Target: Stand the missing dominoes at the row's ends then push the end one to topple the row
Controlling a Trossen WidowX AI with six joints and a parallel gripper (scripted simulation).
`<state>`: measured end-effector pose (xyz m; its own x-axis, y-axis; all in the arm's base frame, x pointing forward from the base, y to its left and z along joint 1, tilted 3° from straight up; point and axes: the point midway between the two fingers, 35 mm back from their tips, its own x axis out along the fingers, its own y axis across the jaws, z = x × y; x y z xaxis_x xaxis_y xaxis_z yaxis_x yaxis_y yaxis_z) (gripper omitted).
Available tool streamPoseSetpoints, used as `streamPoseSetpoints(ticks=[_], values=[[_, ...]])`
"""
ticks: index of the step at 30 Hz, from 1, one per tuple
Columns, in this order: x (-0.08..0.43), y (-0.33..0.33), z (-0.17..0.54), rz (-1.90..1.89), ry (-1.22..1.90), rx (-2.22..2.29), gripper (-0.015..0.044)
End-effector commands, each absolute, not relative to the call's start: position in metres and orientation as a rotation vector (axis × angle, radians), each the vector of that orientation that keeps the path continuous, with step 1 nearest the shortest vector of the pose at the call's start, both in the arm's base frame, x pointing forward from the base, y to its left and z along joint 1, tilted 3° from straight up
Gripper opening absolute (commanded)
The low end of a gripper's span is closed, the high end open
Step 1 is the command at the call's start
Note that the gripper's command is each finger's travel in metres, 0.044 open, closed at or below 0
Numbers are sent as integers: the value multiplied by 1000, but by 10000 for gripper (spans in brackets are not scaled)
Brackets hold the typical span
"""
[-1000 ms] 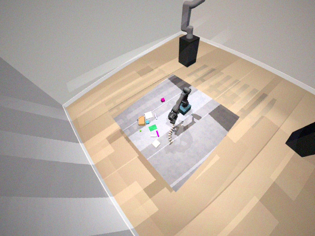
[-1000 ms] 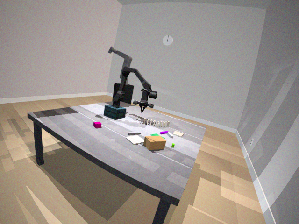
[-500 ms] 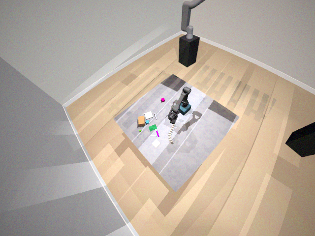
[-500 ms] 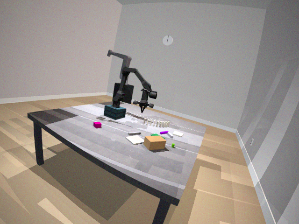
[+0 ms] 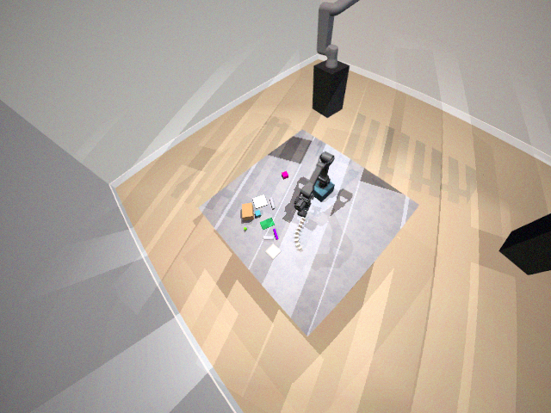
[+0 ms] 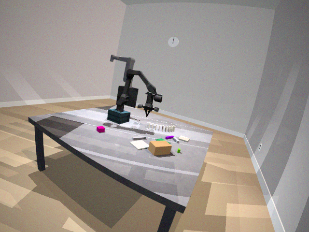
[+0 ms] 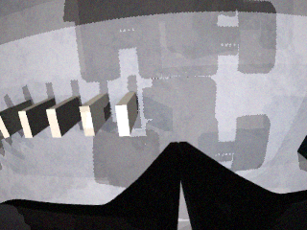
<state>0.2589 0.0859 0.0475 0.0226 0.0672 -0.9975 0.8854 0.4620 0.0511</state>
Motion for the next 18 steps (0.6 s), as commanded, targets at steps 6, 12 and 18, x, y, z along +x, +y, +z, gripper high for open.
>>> streamPoseSetpoints(ticks=[6,12,18], values=[[261,90,-23,-795,1413,910,0],[261,91,-33,-795,1413,909,0],[270,95,-32,-794,1413,910,0]])
